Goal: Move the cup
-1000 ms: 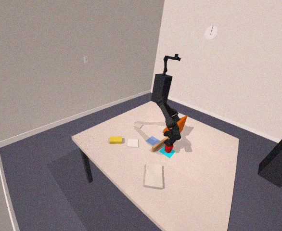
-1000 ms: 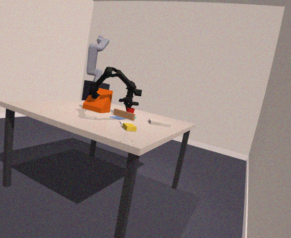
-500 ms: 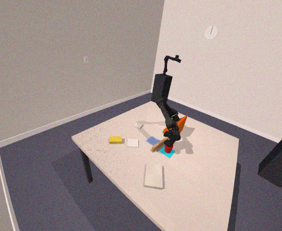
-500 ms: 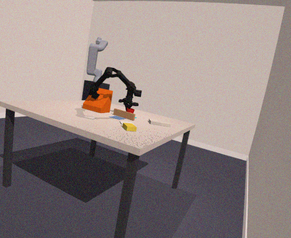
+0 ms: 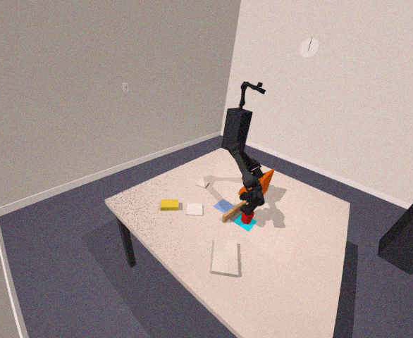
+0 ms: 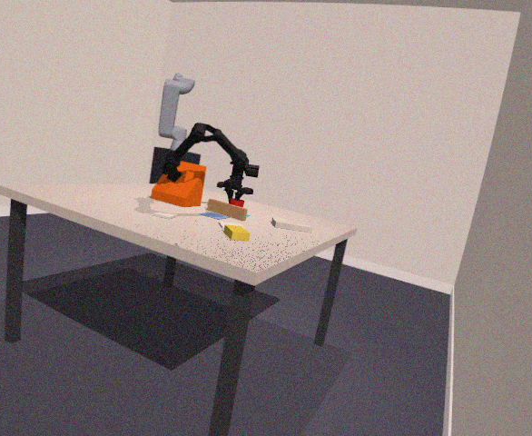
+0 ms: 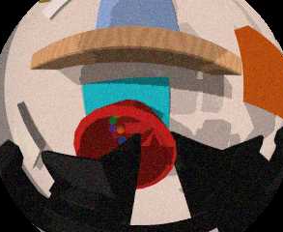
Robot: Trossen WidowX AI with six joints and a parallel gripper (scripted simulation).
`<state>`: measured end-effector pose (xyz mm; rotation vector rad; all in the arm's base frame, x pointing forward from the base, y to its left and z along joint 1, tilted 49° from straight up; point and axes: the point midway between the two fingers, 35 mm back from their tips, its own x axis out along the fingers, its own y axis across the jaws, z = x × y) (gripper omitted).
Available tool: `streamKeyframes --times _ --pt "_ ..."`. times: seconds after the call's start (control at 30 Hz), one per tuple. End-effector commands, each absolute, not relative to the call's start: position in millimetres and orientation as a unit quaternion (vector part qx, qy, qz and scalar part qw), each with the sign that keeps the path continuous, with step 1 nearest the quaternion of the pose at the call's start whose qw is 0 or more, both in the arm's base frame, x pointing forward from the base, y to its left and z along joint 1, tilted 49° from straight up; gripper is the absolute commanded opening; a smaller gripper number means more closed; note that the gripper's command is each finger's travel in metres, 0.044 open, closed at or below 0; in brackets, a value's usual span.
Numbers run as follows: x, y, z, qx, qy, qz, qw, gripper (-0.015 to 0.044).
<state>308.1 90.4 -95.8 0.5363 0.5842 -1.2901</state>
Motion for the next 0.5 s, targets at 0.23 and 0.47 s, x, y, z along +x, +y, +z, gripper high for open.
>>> streamKeyframes --times 0.23,0.47 --pt "306.1 101.8 -86.1 0.243 0.266 -0.584 0.727 0.0128" --pt "302.5 111.1 -77.8 0.242 0.267 -0.583 0.728 0.0128"
